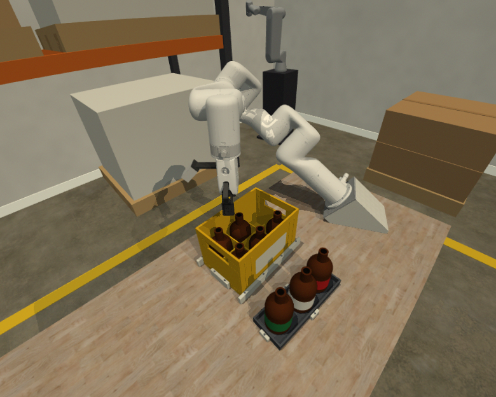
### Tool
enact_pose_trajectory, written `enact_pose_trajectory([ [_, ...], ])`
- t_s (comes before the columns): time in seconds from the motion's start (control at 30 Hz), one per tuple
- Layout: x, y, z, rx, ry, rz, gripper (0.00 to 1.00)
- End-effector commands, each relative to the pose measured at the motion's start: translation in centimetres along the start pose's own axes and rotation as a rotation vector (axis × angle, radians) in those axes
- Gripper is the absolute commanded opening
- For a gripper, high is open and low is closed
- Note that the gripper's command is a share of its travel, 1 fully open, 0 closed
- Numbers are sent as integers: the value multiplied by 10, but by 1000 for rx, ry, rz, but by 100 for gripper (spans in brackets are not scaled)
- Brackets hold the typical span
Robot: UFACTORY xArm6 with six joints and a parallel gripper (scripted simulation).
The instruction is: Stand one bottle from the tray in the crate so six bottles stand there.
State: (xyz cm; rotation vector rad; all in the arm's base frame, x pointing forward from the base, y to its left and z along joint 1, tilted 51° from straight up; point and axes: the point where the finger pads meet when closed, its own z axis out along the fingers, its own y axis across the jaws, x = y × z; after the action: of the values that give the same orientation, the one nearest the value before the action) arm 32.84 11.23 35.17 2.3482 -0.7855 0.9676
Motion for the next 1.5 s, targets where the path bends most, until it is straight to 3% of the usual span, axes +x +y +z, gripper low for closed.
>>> enact_pose_trajectory([
  [0.0, -19, 36, -1, -68, -19, -30, 100],
  [0.23, -20, 37, -1, -71, -19, -31, 100],
  [0.27, -20, 37, -1, -71, -19, -31, 0],
  [1.47, -22, 30, -2, -70, -19, -29, 0],
])
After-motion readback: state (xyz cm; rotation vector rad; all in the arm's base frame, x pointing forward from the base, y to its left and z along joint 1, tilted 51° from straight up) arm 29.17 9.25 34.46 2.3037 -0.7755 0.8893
